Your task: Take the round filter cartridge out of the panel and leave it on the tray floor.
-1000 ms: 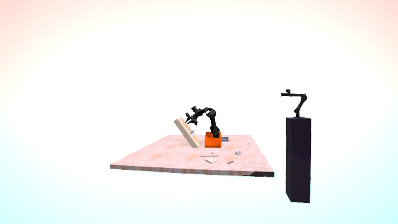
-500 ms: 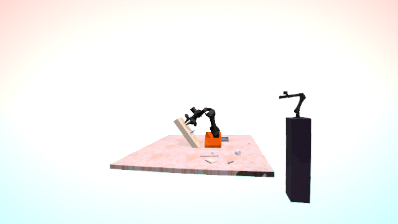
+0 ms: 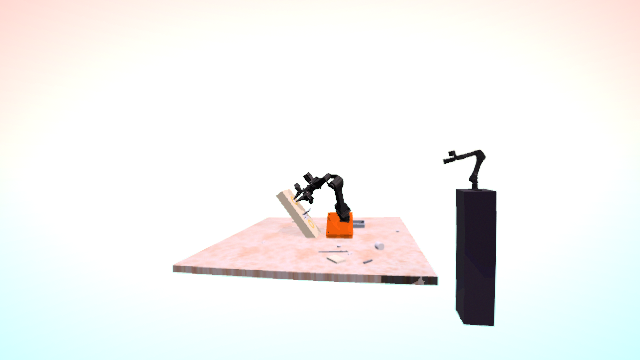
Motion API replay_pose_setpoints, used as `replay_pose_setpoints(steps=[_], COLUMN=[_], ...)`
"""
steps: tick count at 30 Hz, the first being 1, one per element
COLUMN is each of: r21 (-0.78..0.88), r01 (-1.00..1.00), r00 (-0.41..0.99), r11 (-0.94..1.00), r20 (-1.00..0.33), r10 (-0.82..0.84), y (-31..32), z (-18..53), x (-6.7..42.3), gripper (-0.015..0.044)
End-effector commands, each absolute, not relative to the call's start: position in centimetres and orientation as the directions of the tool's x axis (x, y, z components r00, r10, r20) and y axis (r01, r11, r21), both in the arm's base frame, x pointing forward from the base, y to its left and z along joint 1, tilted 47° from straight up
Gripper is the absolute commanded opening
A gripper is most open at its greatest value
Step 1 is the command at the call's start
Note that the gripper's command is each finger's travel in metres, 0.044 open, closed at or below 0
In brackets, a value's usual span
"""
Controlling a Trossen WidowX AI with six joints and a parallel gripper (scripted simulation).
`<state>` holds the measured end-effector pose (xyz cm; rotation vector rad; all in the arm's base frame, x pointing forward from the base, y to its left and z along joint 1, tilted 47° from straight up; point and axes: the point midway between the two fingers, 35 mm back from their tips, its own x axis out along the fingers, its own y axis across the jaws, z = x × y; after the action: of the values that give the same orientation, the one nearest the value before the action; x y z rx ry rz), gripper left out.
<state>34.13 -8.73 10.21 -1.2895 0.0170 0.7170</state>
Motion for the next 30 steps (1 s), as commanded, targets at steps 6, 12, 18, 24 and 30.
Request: replay_pose_setpoints(steps=[6, 12, 18, 24, 30], r21=[-0.862, -0.862, -0.862, -0.862, -0.862], r01=[-0.496, -0.496, -0.496, -0.496, -0.496], r00=[0.786, 0.787, 0.787, 0.787, 0.787], r11=[0.100, 0.100, 0.100, 0.100, 0.100], r20=[-0.398, -0.398, -0.398, -0.398, -0.398], r10=[0.472, 0.472, 0.472, 0.472, 0.472], y=[-8.81, -8.67, -8.66, -8.68, -8.64], z=[10.26, 10.16, 10.16, 10.19, 10.16], x=[34.22, 34.43, 34.46, 34.48, 34.57], gripper=[0.0117, 0.0117, 0.0117, 0.0117, 0.0117])
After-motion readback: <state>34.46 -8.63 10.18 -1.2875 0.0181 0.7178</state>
